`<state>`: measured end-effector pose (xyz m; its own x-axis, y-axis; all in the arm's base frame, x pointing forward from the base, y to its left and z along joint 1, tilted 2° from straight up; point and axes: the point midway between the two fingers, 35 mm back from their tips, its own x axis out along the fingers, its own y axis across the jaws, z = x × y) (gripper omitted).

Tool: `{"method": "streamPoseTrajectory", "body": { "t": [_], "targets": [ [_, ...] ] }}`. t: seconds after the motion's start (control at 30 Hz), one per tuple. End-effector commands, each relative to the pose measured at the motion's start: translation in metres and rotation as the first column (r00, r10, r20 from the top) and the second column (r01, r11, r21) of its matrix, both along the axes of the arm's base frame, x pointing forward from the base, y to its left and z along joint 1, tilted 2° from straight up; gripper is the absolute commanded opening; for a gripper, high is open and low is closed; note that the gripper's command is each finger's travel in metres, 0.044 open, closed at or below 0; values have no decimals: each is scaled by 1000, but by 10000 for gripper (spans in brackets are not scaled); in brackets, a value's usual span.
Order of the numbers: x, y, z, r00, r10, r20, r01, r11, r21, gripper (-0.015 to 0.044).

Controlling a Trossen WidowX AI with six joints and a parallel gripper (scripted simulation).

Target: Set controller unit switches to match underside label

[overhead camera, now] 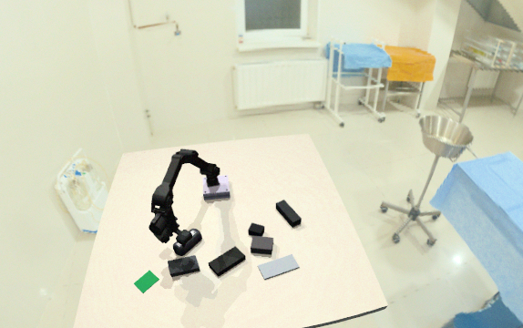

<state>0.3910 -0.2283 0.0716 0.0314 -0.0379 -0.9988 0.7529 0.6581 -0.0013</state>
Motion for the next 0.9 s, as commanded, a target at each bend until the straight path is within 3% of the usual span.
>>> {"method": "streamPoseTrajectory", "body": {
  "t": [0.0,0.87],
  "targets": [
    [-1,0,-10,1000,-14,-12,14,1000,3,440],
    [0,-2,-52,998,-62,-24,62,998,10,440]
  ]
}}
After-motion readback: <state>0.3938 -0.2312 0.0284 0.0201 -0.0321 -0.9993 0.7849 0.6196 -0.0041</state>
